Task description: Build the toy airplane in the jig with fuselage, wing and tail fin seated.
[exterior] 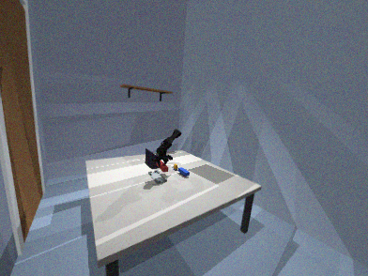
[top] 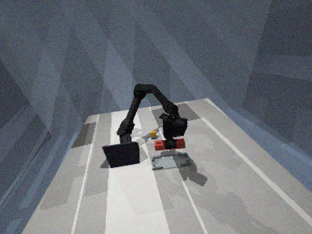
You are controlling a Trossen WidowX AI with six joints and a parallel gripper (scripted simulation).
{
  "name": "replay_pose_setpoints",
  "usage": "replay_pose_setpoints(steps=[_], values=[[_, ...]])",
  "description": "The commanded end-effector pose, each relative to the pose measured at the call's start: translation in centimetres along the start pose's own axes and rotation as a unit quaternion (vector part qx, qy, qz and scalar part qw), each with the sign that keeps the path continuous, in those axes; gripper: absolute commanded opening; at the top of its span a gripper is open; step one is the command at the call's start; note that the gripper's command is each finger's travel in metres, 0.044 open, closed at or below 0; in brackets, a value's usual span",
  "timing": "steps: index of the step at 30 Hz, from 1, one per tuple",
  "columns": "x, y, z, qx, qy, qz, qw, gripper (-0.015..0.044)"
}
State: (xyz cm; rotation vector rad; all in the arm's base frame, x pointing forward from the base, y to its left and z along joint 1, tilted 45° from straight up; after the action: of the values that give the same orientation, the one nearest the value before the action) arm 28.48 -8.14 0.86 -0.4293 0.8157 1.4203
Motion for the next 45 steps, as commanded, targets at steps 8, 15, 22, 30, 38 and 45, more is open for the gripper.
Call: replay_pose_setpoints(steps=[8,15,22,30,38,45], values=[[1.7,-0.1,-3.4,-0.003,0.001,-0.001,1.000,0.0000],[2.4,0.0,-4.6,-0.004,0.001,-0.001,1.000,0.0026],[2.4,0.0,-4.6,-0.004,0.001,-0.001,1.000,0.0197],[2.4,0.0,-4.6,-0.004,0.001,-0.001,1.000,0.0197],[2.4,0.0,-4.6,-0.004,0.001,-0.001,1.000,0.0197],[3.3,0.0,-4.7,-0.004,0.001,-0.001,1.000,0.0197]])
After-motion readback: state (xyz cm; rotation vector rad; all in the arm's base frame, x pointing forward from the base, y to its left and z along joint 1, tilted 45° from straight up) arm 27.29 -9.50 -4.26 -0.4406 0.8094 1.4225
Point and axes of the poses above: the point midway between the two fingers, 35 mm back from their tips, its own x axis out along the fingers, its own z axis across the jaws, y = z × x, the point moved 5 cm from there along -x, back along the fingers, and after that the axes turned 13 degrees about x, right-handed, at the moved point
